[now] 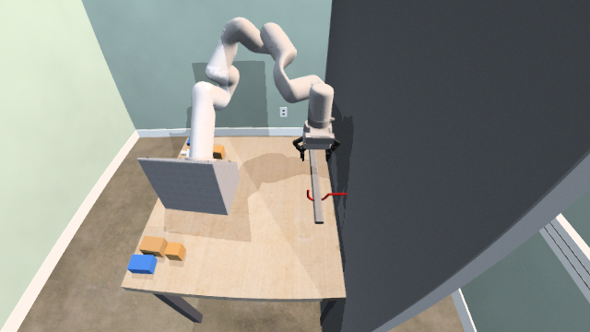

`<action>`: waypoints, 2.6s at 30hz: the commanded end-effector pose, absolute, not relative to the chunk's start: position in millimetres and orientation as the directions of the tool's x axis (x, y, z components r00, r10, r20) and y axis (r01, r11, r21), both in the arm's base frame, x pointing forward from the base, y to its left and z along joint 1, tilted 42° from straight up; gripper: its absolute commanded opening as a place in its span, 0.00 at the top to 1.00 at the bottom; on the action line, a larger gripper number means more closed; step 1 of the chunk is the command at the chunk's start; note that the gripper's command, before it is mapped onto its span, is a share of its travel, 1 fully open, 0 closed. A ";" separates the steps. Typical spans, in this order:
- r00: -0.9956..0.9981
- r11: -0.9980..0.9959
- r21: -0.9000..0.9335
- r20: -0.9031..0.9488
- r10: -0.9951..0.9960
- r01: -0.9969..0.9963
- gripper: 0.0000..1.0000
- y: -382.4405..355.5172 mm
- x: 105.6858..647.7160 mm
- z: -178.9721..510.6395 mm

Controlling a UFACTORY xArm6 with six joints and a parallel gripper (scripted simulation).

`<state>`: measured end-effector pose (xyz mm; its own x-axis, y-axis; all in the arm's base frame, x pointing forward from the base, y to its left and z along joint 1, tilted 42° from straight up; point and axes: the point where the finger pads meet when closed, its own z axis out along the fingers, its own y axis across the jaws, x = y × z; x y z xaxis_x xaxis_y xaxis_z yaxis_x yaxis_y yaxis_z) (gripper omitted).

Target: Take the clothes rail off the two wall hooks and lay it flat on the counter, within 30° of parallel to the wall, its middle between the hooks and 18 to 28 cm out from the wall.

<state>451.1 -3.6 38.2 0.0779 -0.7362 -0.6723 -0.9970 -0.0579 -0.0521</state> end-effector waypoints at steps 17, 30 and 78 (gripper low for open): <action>0.079 -0.056 -0.056 -0.671 -0.737 -0.997 0.00 2.7 452.5 31.0; 0.079 -0.056 -0.056 -0.671 -0.737 -0.997 0.00 8.6 452.5 24.7; 0.079 -0.056 -0.056 -0.671 -0.737 -0.997 1.00 18.1 452.5 14.3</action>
